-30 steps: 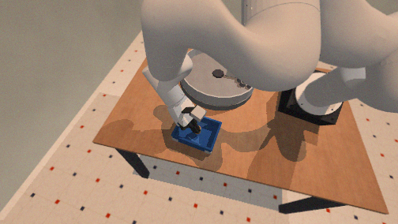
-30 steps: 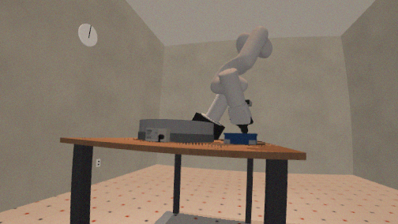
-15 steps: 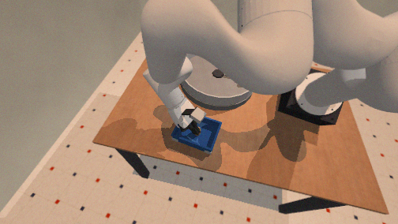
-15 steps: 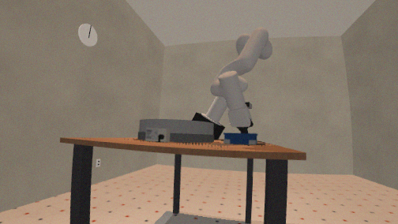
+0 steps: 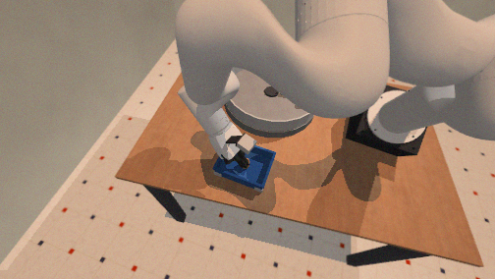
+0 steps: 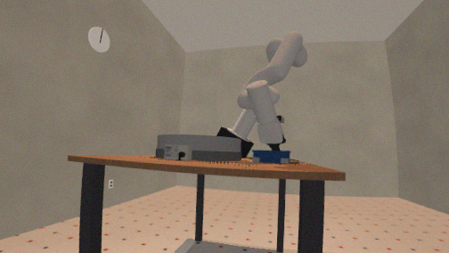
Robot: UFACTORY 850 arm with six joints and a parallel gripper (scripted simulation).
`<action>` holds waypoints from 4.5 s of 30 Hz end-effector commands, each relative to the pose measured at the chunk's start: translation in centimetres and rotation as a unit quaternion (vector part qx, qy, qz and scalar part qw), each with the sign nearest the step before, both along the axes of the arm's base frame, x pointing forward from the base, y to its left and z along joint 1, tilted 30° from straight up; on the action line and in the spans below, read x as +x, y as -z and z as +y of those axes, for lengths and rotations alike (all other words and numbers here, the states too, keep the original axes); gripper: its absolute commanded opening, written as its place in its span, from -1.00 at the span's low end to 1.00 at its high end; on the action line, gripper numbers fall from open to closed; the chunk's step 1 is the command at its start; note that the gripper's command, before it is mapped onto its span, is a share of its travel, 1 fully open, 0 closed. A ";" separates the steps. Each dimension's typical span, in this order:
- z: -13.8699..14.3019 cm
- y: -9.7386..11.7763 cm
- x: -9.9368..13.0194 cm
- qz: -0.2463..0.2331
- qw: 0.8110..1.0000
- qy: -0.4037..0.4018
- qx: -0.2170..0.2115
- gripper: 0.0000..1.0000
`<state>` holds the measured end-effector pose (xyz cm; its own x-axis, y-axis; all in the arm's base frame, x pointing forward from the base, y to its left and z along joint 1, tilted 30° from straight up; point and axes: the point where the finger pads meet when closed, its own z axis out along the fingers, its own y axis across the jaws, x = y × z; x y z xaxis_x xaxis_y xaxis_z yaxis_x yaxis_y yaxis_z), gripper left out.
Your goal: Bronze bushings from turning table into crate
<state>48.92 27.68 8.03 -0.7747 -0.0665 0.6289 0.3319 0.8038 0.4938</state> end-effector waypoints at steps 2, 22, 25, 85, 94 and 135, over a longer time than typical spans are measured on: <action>0.0 -0.1 0.1 -0.001 1.000 0.000 0.000 -1.00; 0.2 0.4 0.1 -0.001 1.000 0.000 0.000 -1.00; 0.3 0.4 0.1 -0.001 1.000 0.000 0.000 -1.00; -0.1 -0.3 0.1 -0.001 1.000 0.000 0.000 -0.76; -1.3 -2.4 -0.1 -0.001 1.000 0.000 0.000 -0.76; -5.0 -8.8 -0.7 -0.001 1.000 0.000 0.000 -0.76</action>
<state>48.14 22.72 16.74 -0.7746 -0.0665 0.6290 0.3320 0.8037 0.4938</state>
